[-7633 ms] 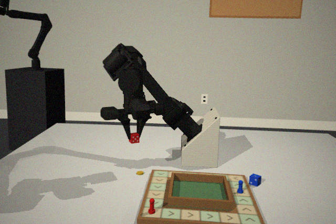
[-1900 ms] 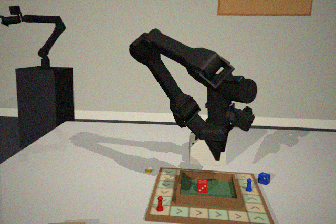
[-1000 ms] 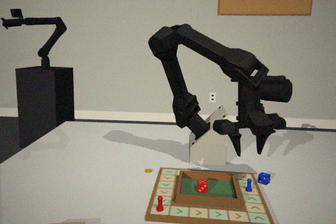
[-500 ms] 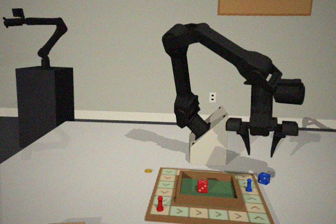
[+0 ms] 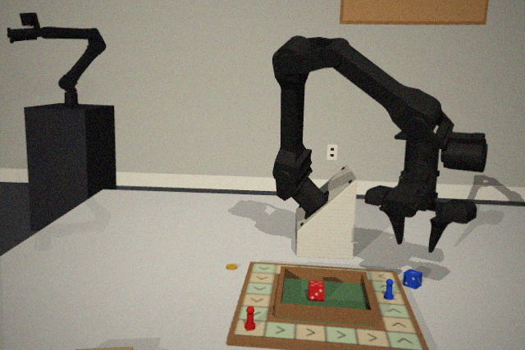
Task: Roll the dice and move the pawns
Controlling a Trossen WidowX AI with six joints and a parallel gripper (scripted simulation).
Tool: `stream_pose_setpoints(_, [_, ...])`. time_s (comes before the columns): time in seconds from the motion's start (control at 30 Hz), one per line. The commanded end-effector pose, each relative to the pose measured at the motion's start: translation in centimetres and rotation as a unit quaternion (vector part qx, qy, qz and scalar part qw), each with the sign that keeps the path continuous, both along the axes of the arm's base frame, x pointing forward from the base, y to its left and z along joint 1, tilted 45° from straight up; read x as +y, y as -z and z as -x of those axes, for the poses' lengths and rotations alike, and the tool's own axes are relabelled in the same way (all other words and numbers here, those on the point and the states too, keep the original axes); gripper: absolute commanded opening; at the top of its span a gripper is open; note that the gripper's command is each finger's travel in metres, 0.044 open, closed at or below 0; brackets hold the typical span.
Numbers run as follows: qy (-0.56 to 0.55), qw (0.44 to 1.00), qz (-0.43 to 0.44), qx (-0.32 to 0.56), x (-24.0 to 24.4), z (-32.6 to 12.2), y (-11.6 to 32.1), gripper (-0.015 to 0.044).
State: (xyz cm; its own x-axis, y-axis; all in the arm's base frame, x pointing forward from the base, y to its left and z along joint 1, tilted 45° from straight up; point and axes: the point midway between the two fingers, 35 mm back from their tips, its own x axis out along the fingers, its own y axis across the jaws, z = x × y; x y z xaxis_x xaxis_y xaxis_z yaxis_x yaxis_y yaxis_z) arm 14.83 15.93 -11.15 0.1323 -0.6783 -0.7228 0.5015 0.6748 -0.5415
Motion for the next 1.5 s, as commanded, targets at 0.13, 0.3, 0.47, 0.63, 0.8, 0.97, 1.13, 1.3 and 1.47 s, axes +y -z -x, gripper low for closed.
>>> stream_pose_setpoints(0.13, [0.01,1.0,0.0,-0.005,-1.2,0.0,1.5,0.0275])
stream_pose_setpoints(0.3, [0.01,1.0,0.0,-0.006,-2.1,-0.2,2.4,0.0275])
stream_pose_setpoints(0.47, [0.01,1.0,0.0,-0.006,-2.3,-0.2,2.5,0.0275])
stream_pose_setpoints(0.63, [0.01,1.0,0.0,-0.006,-2.8,-0.3,3.1,0.0275])
stream_pose_setpoints(0.8, [0.01,1.0,0.0,-0.006,-3.3,-0.5,3.6,0.0275])
stream_pose_setpoints(0.97, [0.01,1.0,0.001,-0.006,-3.9,-0.6,4.2,0.0275])
stream_pose_setpoints(1.13, [0.01,1.0,0.001,-0.006,-4.5,-0.6,4.7,0.0275])
stream_pose_setpoints(1.3, [0.01,1.0,0.001,-0.006,-4.5,-0.6,4.8,0.0196])
stream_pose_setpoints(1.47, [0.01,1.0,0.001,-0.006,-4.5,-0.6,4.8,0.0085])
